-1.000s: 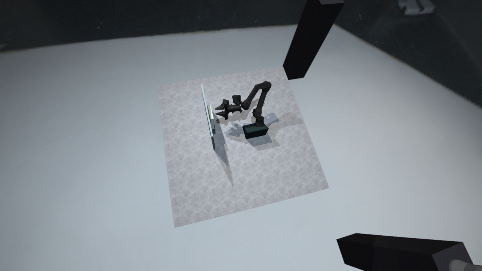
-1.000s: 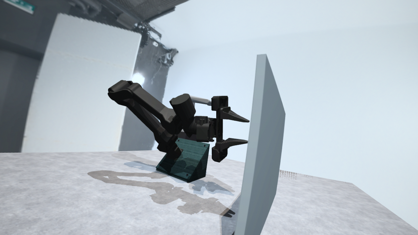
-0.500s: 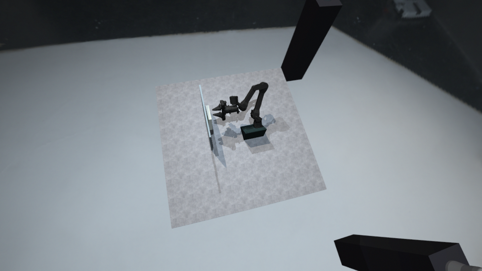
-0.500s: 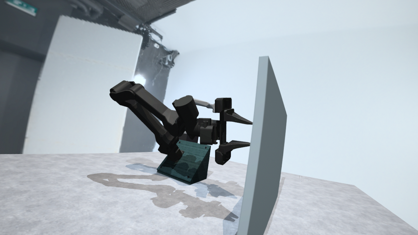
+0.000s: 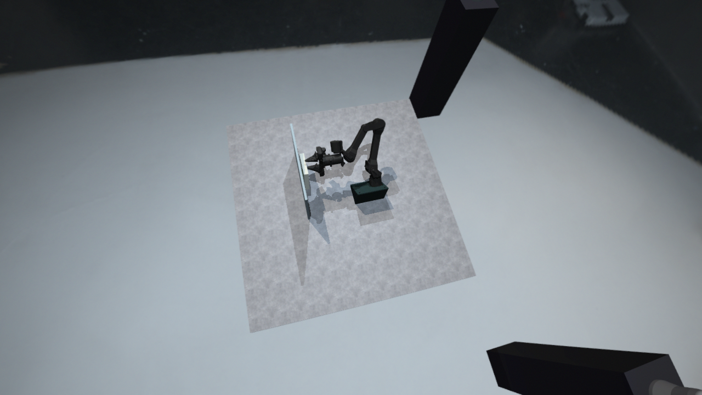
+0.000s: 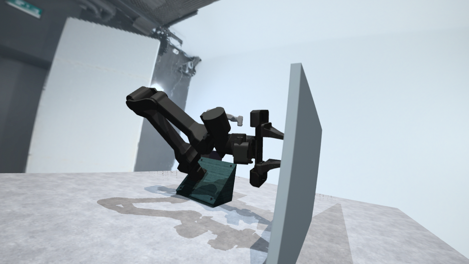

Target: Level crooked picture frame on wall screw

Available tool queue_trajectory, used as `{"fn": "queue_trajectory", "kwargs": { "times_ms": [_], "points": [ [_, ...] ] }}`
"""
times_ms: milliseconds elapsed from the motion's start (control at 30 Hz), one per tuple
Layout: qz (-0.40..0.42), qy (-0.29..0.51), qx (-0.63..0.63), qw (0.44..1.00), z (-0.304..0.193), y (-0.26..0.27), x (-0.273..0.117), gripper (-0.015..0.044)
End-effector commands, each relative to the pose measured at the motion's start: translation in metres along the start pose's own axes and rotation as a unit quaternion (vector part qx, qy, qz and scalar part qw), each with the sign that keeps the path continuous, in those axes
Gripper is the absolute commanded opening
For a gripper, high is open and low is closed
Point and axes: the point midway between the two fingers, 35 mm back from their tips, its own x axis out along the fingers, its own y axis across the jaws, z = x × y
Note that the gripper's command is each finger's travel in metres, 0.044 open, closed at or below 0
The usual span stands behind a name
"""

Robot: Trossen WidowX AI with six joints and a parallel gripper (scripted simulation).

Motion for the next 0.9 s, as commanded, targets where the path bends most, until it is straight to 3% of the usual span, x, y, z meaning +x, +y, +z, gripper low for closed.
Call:
{"fn": "queue_trajectory", "kwargs": {
  "times_ms": [0,467,667,867],
  "points": [
    [0.000,0.001,0.002,1.000,-0.0003,-0.0006,0.0060,0.0260],
    [0.000,0.001,0.002,1.000,-0.0005,-0.0010,0.0101,0.0260],
    [0.000,0.001,0.002,1.000,-0.0005,-0.0010,0.0101,0.0103],
    [0.000,0.001,0.002,1.000,-0.0005,-0.0010,0.0101,0.0062]
  ]
}}
